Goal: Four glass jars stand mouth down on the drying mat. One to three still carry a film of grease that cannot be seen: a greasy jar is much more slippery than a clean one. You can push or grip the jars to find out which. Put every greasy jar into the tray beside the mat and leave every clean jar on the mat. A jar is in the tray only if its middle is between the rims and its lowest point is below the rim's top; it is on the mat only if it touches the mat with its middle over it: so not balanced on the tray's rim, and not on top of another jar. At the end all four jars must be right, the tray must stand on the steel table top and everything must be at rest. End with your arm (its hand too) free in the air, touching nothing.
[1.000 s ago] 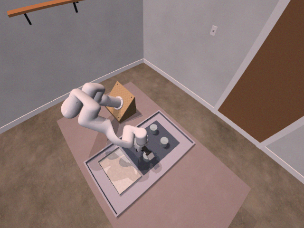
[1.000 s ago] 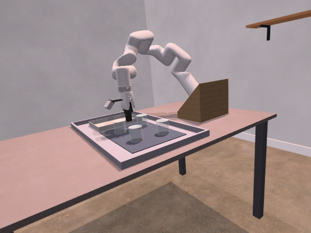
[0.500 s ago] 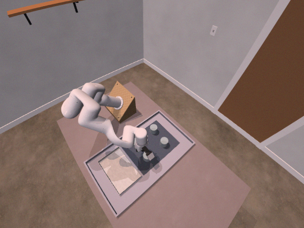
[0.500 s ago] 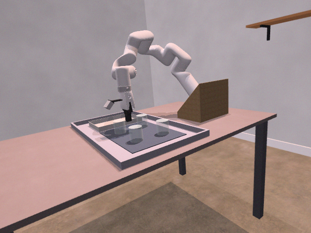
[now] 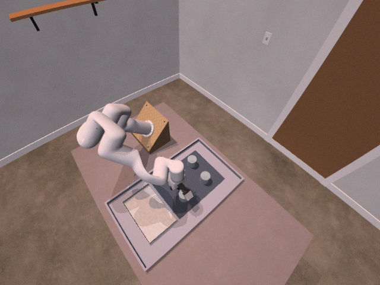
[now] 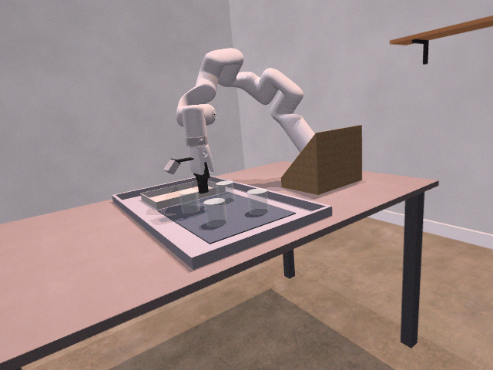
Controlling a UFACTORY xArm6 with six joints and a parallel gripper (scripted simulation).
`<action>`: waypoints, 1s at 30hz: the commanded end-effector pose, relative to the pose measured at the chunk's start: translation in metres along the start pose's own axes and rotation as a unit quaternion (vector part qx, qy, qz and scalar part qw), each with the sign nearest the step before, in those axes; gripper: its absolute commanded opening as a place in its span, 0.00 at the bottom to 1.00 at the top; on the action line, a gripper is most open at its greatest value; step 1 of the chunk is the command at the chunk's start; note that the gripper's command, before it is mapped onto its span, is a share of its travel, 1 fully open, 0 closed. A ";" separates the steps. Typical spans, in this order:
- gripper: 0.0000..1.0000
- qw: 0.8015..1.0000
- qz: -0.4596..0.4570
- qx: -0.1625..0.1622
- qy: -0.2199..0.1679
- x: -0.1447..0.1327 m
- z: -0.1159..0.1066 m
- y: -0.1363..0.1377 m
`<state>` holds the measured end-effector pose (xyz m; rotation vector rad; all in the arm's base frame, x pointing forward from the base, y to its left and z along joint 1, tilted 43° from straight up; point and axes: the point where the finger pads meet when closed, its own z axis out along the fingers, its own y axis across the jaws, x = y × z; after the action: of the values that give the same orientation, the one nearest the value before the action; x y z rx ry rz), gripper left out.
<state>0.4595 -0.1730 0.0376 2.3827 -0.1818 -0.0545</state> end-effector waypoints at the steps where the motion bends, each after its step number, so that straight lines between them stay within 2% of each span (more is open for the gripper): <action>1: 0.00 1.000 0.000 0.000 0.002 0.002 -0.001 0.000; 30: 0.00 1.000 0.000 0.000 0.002 0.005 -0.001 0.000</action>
<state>0.4629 -0.1735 0.0376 2.3827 -0.1818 -0.0545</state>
